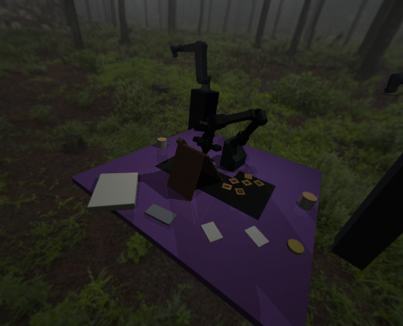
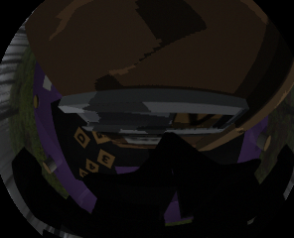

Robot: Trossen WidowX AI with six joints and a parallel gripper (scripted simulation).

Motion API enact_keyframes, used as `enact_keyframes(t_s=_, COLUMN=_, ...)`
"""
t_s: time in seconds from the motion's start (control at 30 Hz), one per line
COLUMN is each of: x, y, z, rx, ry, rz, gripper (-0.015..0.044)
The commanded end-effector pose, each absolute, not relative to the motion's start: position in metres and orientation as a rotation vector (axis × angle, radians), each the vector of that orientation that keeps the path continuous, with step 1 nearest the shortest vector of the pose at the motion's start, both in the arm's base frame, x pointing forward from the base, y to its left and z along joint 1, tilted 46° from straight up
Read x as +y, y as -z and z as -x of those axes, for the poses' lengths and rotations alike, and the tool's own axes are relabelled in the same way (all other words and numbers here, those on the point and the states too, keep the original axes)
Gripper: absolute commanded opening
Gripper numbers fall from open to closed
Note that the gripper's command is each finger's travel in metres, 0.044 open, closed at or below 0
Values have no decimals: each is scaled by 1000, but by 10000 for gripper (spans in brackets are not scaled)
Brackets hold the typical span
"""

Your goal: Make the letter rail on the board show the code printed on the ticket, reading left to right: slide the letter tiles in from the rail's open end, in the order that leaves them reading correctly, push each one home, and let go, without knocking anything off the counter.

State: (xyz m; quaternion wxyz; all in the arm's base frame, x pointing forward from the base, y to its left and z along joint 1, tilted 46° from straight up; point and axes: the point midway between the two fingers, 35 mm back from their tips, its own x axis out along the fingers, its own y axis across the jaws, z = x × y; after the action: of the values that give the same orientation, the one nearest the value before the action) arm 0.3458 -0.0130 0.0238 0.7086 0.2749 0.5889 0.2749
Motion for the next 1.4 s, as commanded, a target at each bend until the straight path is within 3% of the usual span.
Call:
enact_keyframes(t_s=0.0, x=-12, y=-22, z=-348, rx=1309, ry=-608, rz=-612, gripper=0)
enact_keyframes(t_s=1.37, x=-2, y=-15, z=-360, rx=1308, ry=-609, rz=-612, gripper=0)
